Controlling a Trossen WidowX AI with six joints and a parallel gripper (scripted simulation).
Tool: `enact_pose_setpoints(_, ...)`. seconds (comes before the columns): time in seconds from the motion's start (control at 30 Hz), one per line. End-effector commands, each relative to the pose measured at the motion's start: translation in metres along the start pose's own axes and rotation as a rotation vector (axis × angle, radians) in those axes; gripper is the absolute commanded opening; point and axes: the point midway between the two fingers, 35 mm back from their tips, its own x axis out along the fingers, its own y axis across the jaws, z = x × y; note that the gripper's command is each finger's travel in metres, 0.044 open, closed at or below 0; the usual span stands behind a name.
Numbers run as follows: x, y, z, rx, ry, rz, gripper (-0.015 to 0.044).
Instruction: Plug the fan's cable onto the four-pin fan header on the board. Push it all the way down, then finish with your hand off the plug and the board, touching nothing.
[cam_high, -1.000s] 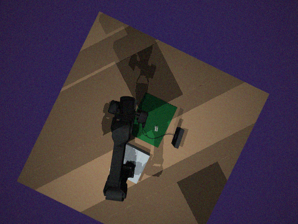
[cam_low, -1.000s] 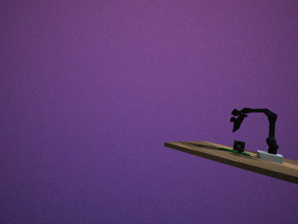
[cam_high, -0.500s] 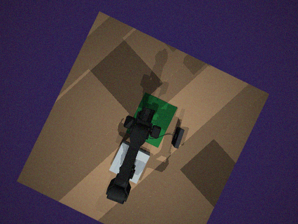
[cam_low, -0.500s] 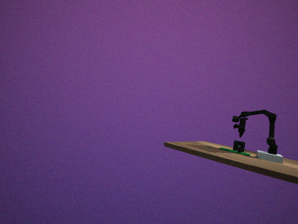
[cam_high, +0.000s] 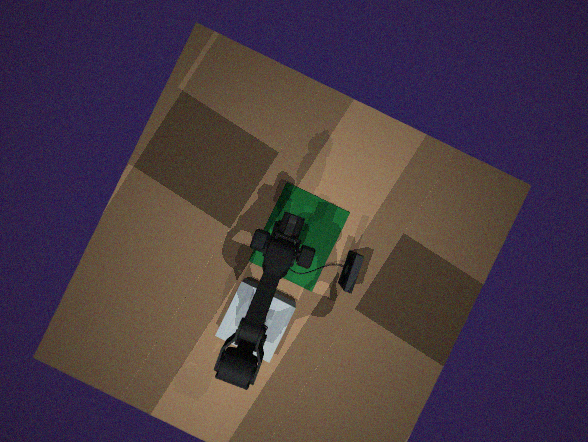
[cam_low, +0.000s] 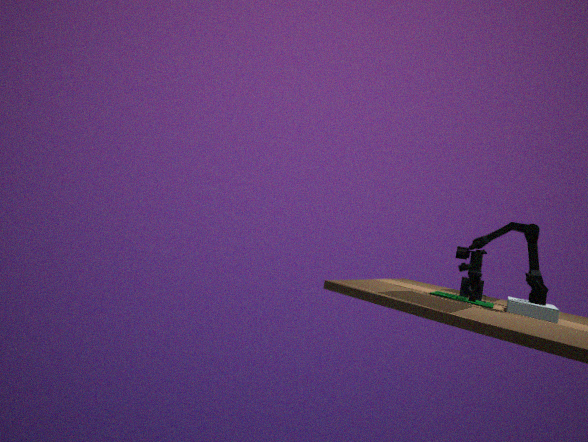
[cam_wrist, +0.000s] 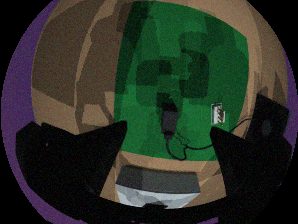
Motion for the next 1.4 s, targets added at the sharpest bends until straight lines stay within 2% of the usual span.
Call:
enact_pose_setpoints(0.0,0.005,-0.001,0.000,-0.001,-0.009,-0.004,0.0440)
enact_pose_setpoints(1.03,0.053,-0.001,0.000,-0.001,-0.009,-0.004,0.0440)
enact_pose_setpoints(1.3,0.054,-0.001,0.000,-0.001,-0.009,-0.004,0.0440)
enact_pose_setpoints(1.37,0.052,0.000,0.002,-0.004,-0.014,0.000,0.0387)
